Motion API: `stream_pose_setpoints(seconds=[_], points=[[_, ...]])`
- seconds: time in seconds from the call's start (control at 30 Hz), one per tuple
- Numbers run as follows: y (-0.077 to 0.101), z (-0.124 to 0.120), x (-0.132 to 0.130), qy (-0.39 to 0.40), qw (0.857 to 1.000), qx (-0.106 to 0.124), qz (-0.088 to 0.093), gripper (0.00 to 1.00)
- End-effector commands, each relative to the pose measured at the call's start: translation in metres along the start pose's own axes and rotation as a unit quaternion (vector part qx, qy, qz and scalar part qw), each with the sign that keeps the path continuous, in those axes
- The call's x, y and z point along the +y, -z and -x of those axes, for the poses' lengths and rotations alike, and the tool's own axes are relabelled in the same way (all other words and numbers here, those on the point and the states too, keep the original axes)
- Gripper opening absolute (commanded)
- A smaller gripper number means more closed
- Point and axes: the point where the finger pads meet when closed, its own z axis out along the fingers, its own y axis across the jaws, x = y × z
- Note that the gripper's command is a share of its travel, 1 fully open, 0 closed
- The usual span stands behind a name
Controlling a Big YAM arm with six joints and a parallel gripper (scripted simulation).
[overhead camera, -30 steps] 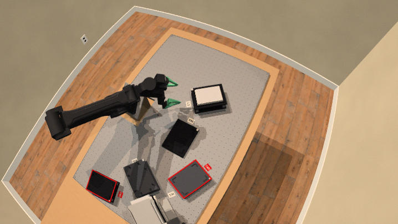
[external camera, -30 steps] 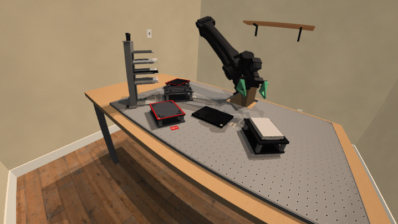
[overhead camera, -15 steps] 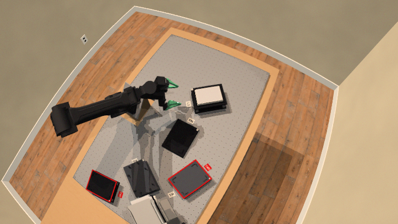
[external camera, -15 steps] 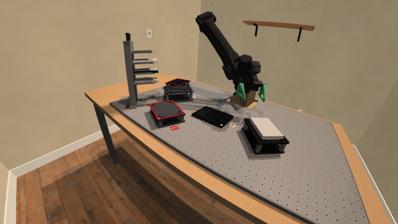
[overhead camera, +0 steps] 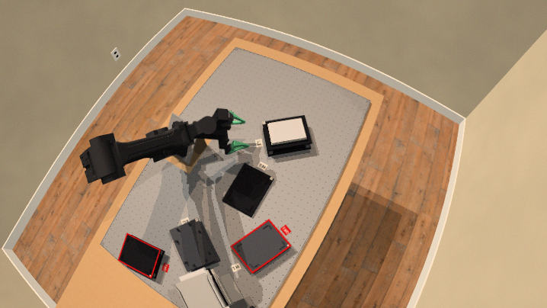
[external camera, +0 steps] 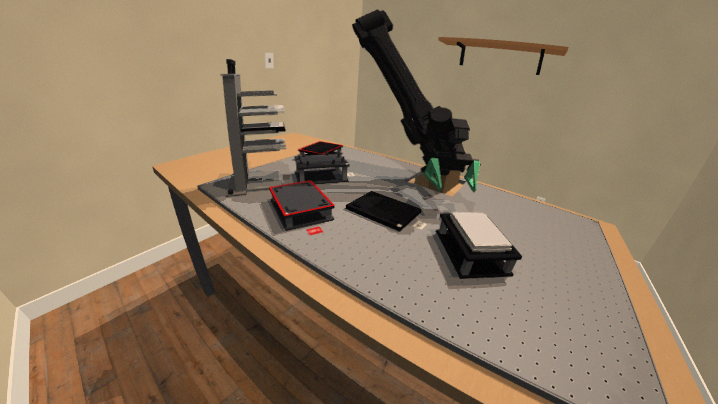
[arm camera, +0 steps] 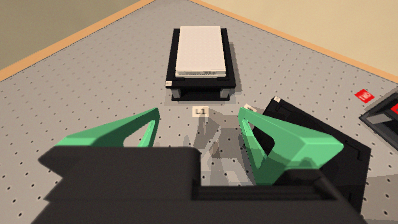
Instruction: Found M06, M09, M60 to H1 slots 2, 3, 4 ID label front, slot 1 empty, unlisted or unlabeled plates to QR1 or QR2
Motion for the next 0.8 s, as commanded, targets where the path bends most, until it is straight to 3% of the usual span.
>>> stream_pose_setpoints(seconds=[0.0, 0.77], points=[[-0.0046, -0.0038, -0.0047, 0.002, 1.0, -0.006, -0.006, 1.0], [-0.0061, -0.007, -0.0047, 0.002, 1.0, -0.006, -0.006, 1.0]])
